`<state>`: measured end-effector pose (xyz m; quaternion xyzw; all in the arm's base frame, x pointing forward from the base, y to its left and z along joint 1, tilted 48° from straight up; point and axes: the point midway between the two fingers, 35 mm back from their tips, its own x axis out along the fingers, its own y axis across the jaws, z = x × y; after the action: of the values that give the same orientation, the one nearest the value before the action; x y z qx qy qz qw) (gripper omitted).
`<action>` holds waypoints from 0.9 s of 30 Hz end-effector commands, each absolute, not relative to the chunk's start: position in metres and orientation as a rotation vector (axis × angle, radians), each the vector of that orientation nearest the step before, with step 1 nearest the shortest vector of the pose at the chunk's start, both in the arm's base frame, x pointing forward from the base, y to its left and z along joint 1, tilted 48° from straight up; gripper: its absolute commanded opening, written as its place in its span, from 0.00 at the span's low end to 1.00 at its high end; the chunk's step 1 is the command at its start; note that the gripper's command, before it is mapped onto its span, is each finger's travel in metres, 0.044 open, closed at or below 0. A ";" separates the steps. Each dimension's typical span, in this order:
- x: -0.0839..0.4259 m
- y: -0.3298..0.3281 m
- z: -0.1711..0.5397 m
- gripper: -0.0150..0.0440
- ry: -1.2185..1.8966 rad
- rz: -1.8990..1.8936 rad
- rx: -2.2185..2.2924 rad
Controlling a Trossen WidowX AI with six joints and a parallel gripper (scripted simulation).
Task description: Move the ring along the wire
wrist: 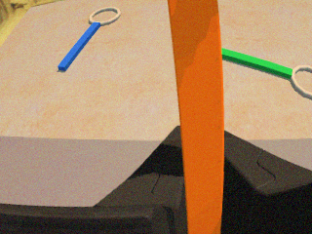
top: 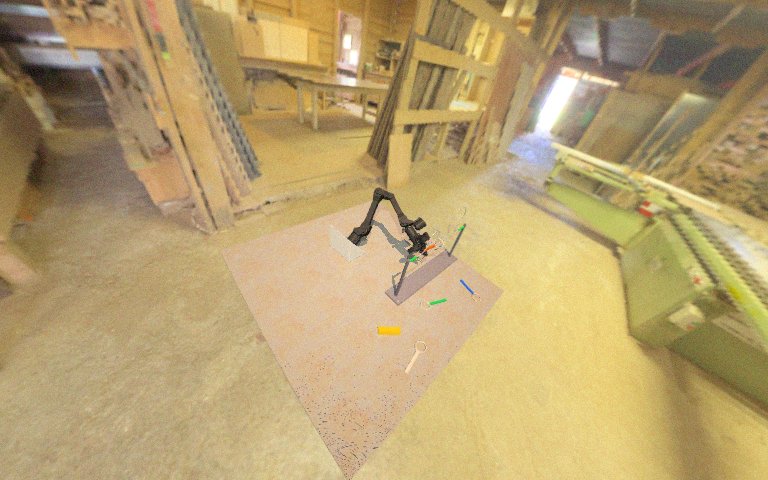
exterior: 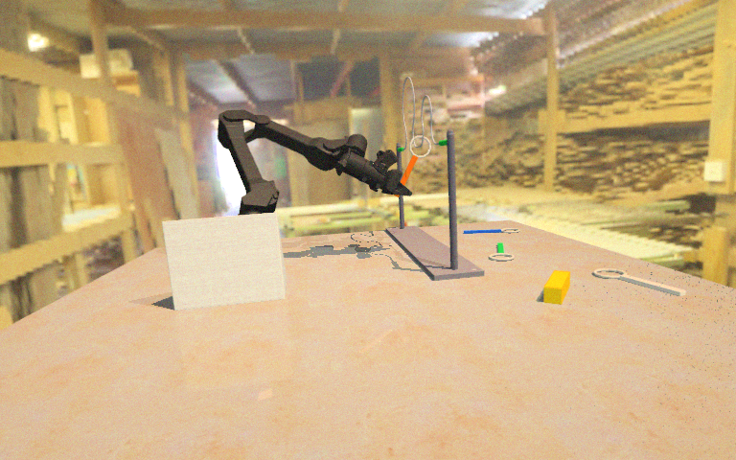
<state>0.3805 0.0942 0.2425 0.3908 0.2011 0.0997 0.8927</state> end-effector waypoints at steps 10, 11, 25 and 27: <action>0.377 0.071 0.222 0.00 0.445 0.168 0.648; 0.376 0.069 0.221 0.00 0.448 0.163 0.632; 0.371 0.025 0.200 0.00 0.496 0.084 0.326; 0.371 0.018 0.198 0.00 0.503 0.072 0.279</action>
<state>0.3718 0.0292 0.1985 0.1701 0.2467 0.0463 0.9529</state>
